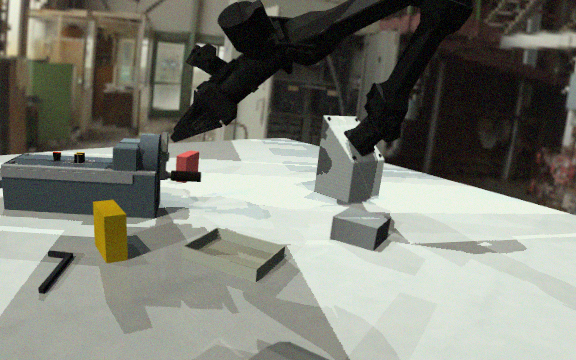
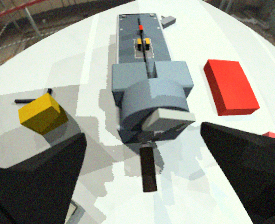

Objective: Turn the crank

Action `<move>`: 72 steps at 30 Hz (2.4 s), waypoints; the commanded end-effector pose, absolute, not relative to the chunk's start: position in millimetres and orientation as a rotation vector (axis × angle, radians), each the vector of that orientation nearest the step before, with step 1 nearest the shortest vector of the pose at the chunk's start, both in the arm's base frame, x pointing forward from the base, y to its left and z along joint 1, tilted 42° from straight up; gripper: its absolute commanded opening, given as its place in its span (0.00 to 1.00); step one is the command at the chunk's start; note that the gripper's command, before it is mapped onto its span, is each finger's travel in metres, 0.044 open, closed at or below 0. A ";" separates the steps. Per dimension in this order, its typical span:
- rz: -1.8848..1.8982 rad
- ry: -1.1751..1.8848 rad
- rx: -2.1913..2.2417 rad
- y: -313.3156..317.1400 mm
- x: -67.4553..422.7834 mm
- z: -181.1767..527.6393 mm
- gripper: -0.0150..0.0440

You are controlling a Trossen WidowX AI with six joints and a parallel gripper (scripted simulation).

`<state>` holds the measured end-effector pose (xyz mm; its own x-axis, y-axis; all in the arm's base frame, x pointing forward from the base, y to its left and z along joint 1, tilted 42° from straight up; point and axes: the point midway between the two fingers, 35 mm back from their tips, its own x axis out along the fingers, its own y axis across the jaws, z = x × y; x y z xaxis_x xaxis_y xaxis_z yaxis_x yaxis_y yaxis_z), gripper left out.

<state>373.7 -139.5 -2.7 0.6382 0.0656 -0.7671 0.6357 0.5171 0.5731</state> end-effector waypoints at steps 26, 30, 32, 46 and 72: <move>-0.404 0.842 0.994 -98.0 375.8 -50.1 1.00; -0.404 0.841 0.995 -93.6 376.7 -54.9 1.00; -0.404 0.841 0.995 -91.4 377.1 -57.3 1.00; -0.403 0.838 0.997 -78.5 378.6 -70.8 0.96; -0.403 0.838 0.997 -78.7 380.3 -68.8 0.25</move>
<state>379.2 -79.0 -70.4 0.6306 0.0662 -0.7733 0.6445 0.5103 0.5693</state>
